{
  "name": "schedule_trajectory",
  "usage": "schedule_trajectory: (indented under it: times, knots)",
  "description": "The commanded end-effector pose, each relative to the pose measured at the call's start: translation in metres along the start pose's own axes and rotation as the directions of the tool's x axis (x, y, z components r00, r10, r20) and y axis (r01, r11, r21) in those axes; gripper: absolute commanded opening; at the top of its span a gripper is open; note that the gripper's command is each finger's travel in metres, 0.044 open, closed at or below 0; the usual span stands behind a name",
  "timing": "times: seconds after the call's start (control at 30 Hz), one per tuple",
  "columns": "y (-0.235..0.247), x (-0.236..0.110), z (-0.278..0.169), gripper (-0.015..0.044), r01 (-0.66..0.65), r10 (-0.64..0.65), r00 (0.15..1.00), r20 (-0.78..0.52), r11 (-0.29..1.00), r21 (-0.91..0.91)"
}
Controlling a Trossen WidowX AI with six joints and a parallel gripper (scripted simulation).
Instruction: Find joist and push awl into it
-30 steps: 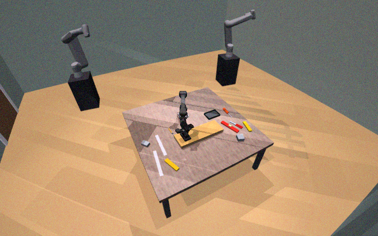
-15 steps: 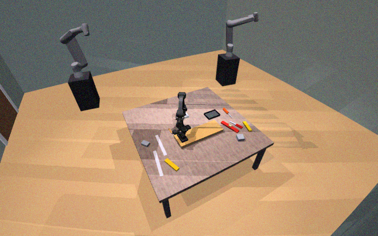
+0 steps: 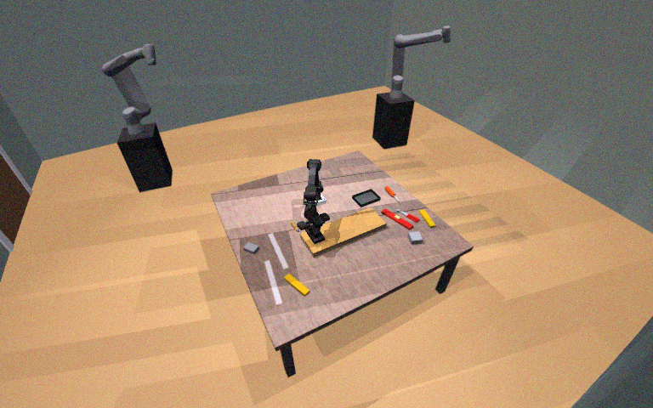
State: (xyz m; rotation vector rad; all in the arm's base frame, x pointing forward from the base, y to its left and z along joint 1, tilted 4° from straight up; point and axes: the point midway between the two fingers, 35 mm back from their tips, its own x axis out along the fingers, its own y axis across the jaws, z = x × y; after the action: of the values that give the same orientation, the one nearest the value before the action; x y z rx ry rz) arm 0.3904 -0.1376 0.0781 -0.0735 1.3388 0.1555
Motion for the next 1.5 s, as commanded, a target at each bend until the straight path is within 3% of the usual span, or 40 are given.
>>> schedule_trajectory:
  times: [0.0, 0.37, 0.57, 1.47]
  knots:
    - [-0.002, -0.020, 0.008, 0.0000, 0.008, -0.008, 1.000, 0.014, 1.000, -0.005]
    - [-0.001, -0.069, 0.018, 0.0000, 0.008, -0.008, 1.000, 0.012, 1.000, -0.006]
    - [0.006, -0.071, 0.021, 0.0000, 0.004, -0.004, 1.000, 0.012, 1.000, -0.023]
    - [0.194, -0.059, 0.049, 0.0000, -0.107, 0.119, 0.993, -0.003, 0.886, -0.451]
